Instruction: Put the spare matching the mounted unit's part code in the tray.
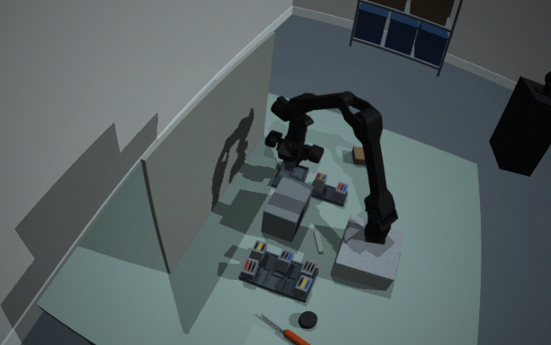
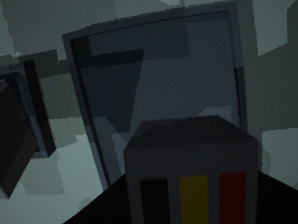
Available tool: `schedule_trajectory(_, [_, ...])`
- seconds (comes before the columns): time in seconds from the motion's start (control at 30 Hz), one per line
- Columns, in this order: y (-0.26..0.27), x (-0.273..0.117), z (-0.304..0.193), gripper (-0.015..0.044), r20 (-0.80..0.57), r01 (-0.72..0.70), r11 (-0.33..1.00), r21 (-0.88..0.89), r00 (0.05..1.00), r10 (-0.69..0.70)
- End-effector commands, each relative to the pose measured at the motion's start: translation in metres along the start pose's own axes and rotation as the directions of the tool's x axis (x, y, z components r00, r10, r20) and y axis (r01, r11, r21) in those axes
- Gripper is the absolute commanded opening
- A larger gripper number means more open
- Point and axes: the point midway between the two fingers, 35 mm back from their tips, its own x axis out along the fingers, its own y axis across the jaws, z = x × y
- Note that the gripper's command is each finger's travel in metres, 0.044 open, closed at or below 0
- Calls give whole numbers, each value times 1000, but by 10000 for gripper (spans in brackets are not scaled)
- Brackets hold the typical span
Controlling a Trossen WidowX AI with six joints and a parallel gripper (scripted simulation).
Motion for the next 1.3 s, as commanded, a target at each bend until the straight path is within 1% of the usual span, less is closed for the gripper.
schedule_trajectory(0.0, [1, 5, 0, 0, -1, -4, 1000, -4, 1000, 4])
schedule_trajectory(1.07, [7, 33, 3, 0, -1, -5, 1000, -4, 1000, 5])
schedule_trajectory(1.27, [5, 30, 3, 157, 0, -1, 1000, -1, 1000, 1])
